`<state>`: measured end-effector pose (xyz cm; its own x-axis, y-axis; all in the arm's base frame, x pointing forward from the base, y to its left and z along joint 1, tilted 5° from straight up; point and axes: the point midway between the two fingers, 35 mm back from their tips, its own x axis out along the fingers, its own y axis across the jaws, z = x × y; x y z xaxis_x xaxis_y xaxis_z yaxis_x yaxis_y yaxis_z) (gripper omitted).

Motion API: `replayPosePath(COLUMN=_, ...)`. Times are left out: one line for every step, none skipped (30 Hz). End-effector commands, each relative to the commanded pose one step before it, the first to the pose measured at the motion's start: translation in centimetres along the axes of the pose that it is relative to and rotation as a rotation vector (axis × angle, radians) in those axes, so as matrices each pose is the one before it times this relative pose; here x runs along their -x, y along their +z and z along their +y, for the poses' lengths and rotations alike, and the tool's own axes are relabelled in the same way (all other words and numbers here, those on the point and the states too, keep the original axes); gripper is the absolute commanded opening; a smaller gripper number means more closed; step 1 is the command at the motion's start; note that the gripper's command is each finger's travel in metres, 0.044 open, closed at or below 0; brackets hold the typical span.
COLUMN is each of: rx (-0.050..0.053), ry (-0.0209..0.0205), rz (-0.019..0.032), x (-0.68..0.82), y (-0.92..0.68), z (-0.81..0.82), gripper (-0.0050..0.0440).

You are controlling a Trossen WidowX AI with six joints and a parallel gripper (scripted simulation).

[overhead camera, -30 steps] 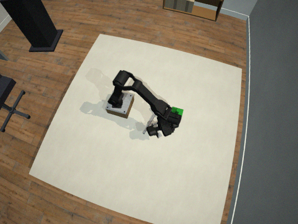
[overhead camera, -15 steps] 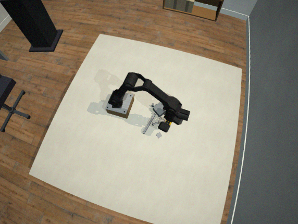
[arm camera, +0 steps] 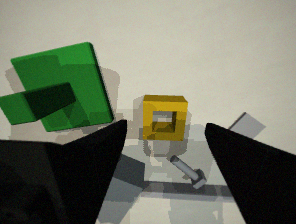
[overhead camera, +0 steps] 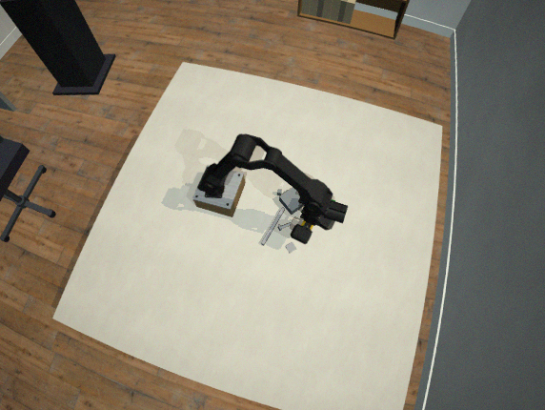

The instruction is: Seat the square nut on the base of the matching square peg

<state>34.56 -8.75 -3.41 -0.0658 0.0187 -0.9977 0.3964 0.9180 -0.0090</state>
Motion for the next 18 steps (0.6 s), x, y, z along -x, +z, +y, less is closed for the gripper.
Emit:
replayPosePath(rx=0.0049, ry=0.00163, rz=0.01328, x=-0.942, y=-0.276, z=0.014, gripper=0.0320)
replayPosePath(rx=0.0000, ry=0.00000, rz=0.00000, x=-0.163, y=0.003, z=0.000, gripper=0.0320)
replayPosePath(rx=0.0000, ry=0.00000, rz=0.00000, x=-0.163, y=0.002, z=0.000, gripper=0.0320)
replayPosePath(rx=0.0000, ry=0.00000, rz=0.00000, x=-0.163, y=0.001, z=0.000, gripper=0.0320)
replayPosePath(rx=0.0000, ry=0.00000, rz=0.00000, x=-0.163, y=0.001, z=0.000, gripper=0.0320)
replayPosePath(rx=0.0000, ry=0.00000, rz=0.00000, x=-0.163, y=0.000, z=0.000, gripper=0.0320)
replayPosePath(rx=0.0000, ry=0.00000, rz=0.00000, x=-0.163, y=-0.001, z=0.000, gripper=0.0320)
replayPosePath(rx=0.0000, ry=0.00000, rz=0.00000, x=-0.163, y=-0.002, z=0.000, gripper=0.0320)
replayPosePath(rx=0.0000, ry=0.00000, rz=0.00000, x=-0.163, y=-0.003, z=0.000, gripper=0.0320)
replayPosePath(rx=0.0000, ry=0.00000, rz=0.00000, x=-0.163, y=-0.003, z=-0.001, gripper=0.0320)
replayPosePath(rx=0.0000, ry=0.00000, rz=0.00000, x=-0.163, y=-0.004, z=-0.001, gripper=0.0320)
replayPosePath(rx=0.0000, ry=0.00000, rz=0.00000, x=-0.163, y=-0.005, z=-0.001, gripper=0.0320)
replayPosePath(rx=0.0000, ry=0.00000, rz=0.00000, x=-0.163, y=-0.006, z=-0.001, gripper=0.0320)
replayPosePath(rx=0.0000, ry=0.00000, rz=0.00000, x=-0.163, y=-0.007, z=-0.001, gripper=0.0320)
replayPosePath(rx=0.0000, ry=0.00000, rz=0.00000, x=0.000, y=0.000, z=0.000, gripper=0.0320)
replayPosePath(rx=0.0000, ry=0.00000, rz=0.00000, x=0.000, y=0.000, z=0.000, gripper=0.0320)
replayPosePath(rx=0.0000, ry=0.00000, rz=0.00000, x=-0.133, y=-0.006, z=-0.001, gripper=0.0320)
replayPosePath(rx=0.0000, ry=0.00000, rz=0.00000, x=-0.079, y=-0.004, z=-0.001, gripper=0.0320)
